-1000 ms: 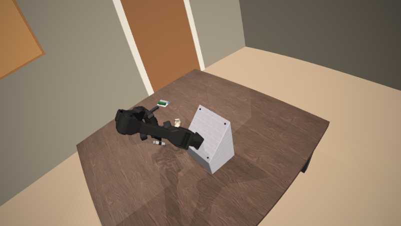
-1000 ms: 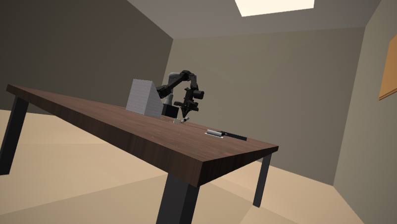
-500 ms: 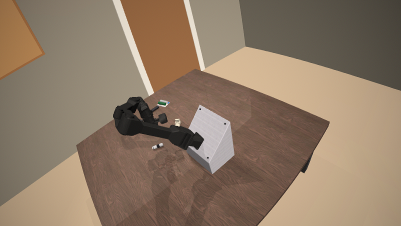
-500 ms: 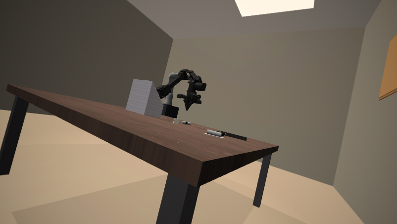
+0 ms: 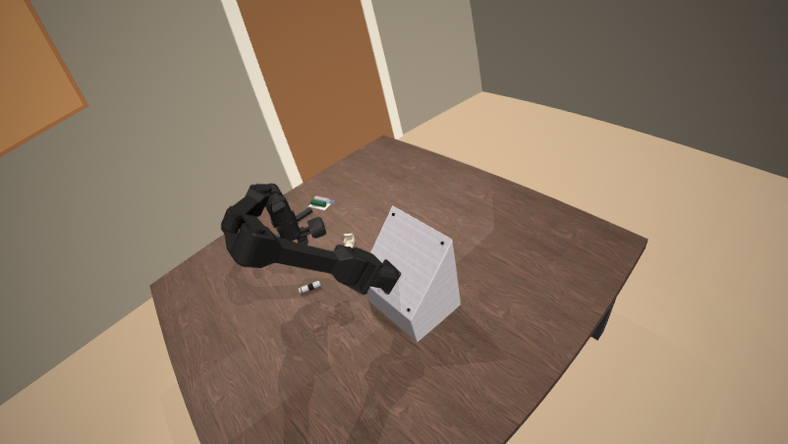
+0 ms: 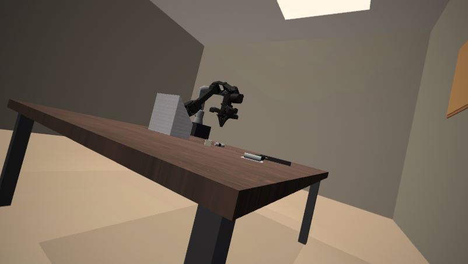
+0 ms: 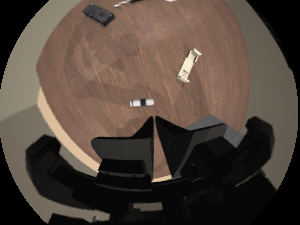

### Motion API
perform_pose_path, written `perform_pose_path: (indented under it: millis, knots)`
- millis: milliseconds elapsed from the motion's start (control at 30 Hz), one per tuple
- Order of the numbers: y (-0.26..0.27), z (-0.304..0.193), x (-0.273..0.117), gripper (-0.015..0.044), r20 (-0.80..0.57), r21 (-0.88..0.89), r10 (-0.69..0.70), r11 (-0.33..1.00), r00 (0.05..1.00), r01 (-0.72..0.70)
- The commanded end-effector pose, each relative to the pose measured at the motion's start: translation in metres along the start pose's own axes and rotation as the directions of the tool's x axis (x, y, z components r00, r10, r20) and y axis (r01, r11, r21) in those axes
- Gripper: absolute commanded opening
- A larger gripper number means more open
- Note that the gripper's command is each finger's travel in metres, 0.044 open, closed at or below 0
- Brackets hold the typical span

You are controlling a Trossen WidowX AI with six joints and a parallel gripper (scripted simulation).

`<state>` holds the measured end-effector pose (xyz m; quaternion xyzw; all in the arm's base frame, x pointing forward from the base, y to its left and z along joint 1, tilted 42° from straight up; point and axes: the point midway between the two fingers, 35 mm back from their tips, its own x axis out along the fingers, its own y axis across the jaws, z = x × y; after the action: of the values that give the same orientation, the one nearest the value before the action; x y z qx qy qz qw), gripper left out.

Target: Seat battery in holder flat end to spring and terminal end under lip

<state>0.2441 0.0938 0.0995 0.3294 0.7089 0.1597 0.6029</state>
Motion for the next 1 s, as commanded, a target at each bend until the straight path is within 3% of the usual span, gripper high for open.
perform_pose_path:
  millis: [0,100,200,300,400,967]
  knots:
    - [0.002,0.001,0.007,0.0079,-0.001,-0.163,-0.003,0.987,1.000,0.003]
    - [0.007,0.002,0.023,0.0157,0.001,-0.509,-0.005,0.861,1.000,0.004]
    - [0.012,0.002,0.039,0.0223,0.002,-0.785,-0.003,0.619,1.000,0.003]
    - [0.018,0.000,0.055,0.0223,0.001,-0.956,0.000,0.294,1.000,0.001]
    - [0.023,-0.002,0.067,0.0223,-0.001,-1.000,0.005,0.014,1.000,-0.001]
    - [0.023,-0.001,0.076,0.0223,-0.001,-1.000,0.004,-0.006,1.000,-0.001]
